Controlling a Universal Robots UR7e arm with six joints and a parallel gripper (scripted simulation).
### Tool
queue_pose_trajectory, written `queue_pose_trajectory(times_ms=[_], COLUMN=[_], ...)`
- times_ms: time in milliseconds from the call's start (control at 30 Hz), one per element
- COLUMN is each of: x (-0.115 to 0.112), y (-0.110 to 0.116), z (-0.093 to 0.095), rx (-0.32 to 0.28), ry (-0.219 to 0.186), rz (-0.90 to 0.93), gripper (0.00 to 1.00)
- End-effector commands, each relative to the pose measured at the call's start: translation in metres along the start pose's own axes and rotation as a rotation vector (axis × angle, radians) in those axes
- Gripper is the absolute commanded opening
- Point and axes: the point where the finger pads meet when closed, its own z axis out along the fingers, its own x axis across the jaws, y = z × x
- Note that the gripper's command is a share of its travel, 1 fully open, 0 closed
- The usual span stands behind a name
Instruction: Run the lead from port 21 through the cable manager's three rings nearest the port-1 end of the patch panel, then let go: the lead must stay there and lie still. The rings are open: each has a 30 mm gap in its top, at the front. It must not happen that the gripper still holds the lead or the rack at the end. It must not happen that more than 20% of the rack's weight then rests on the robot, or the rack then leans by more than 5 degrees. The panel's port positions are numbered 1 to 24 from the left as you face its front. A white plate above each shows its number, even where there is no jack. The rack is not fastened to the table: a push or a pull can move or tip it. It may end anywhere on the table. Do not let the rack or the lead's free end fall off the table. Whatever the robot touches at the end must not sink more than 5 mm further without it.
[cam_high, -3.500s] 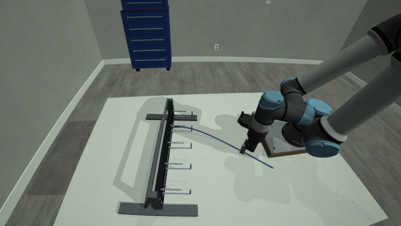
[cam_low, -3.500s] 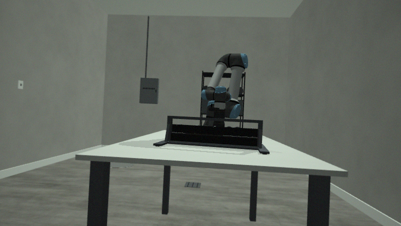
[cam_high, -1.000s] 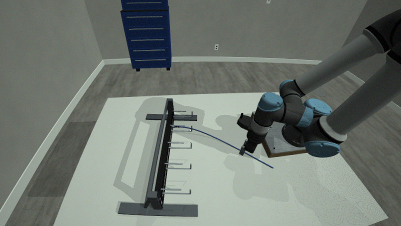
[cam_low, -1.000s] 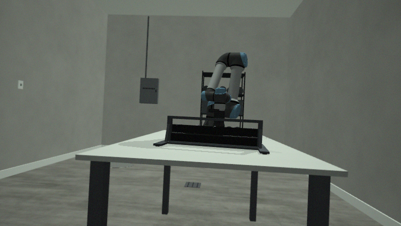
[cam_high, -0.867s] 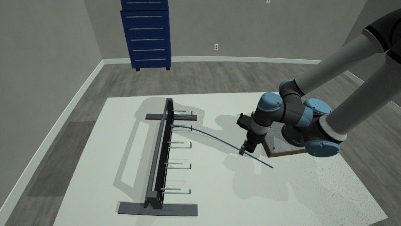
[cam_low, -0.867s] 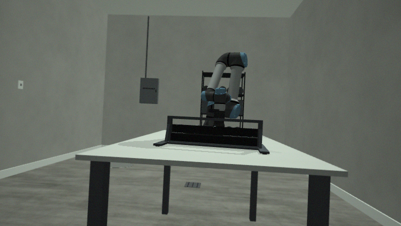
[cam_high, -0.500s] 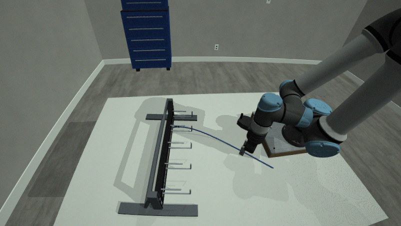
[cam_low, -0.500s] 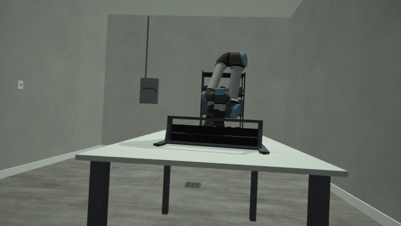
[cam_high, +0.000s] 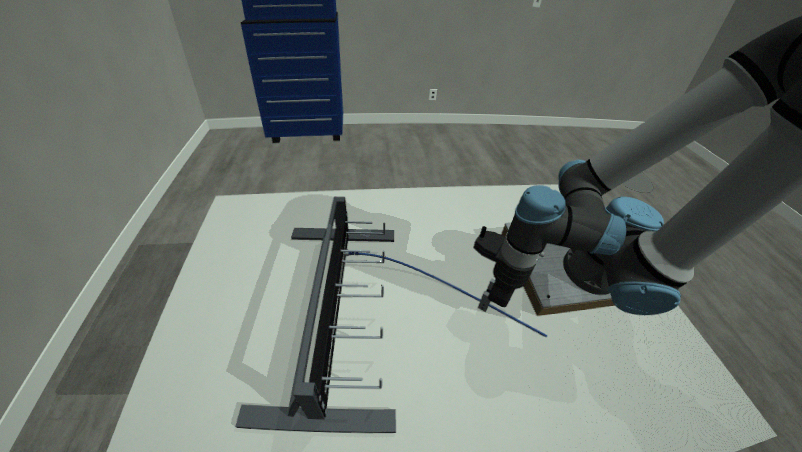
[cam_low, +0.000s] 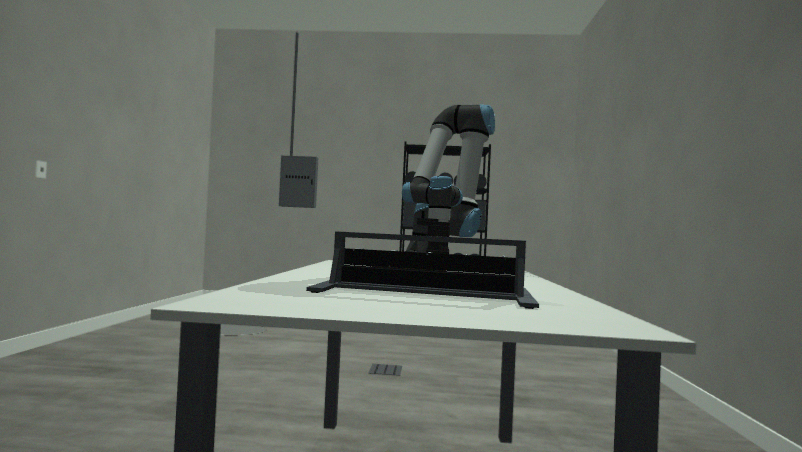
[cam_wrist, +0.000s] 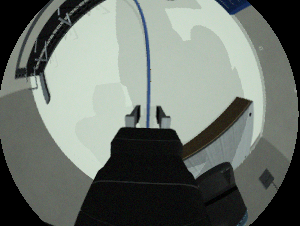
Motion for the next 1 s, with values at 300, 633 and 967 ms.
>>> queue_pose_trajectory(times_ms=[300, 633, 967], x=[-0.0002, -0.0002, -0.0002], y=[-0.0003, -0.0003, -0.0003], z=[-0.0002, -0.0002, -0.0002], rx=[0.001, 0.001, 0.001], ry=[0.000, 0.000, 0.000], rz=[0.000, 0.000, 0.000], gripper=[0.67, 0.67, 0.00])
